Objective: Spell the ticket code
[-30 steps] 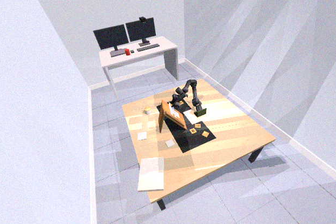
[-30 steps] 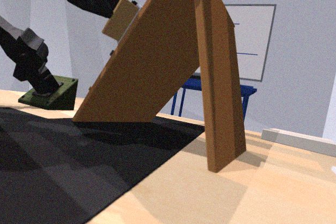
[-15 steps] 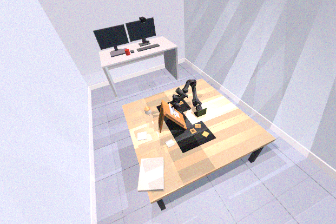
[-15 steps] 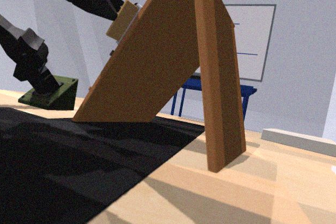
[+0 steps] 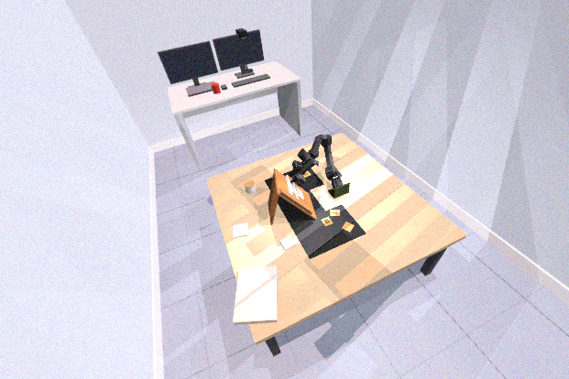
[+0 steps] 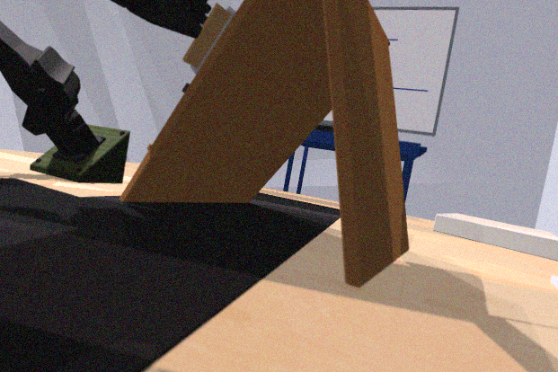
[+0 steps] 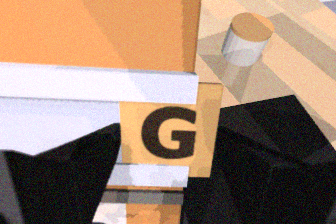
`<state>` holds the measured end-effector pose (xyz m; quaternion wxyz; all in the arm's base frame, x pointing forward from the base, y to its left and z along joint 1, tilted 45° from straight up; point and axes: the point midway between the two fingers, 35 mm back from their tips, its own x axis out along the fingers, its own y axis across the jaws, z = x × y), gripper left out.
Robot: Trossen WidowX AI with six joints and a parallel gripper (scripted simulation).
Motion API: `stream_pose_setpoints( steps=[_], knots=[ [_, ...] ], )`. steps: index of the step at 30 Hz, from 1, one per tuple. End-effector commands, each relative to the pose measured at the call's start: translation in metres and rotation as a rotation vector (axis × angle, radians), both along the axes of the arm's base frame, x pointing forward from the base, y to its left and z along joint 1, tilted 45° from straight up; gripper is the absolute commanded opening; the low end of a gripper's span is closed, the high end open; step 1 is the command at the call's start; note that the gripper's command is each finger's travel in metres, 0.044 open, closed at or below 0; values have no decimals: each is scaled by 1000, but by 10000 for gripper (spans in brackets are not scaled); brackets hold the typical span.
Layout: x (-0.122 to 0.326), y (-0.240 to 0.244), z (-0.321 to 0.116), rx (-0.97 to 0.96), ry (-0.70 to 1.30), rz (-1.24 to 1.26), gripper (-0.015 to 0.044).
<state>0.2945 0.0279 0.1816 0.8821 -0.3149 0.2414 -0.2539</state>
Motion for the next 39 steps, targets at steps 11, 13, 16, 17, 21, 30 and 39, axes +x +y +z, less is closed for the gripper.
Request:
stream_pose_setpoints(
  steps=[11, 13, 16, 17, 21, 30, 39],
  knots=[
    [2, 3, -3, 1, -2, -3, 0],
    [2, 4, -4, 1, -2, -3, 0],
    [2, 5, -5, 1, -2, -3, 0],
    [2, 5, -5, 1, -2, -3, 0],
    [3, 7, -7, 1, -2, -3, 0],
    [5, 10, -10, 1, -2, -3, 0],
    [6, 13, -13, 1, -3, -3, 0]
  ],
)
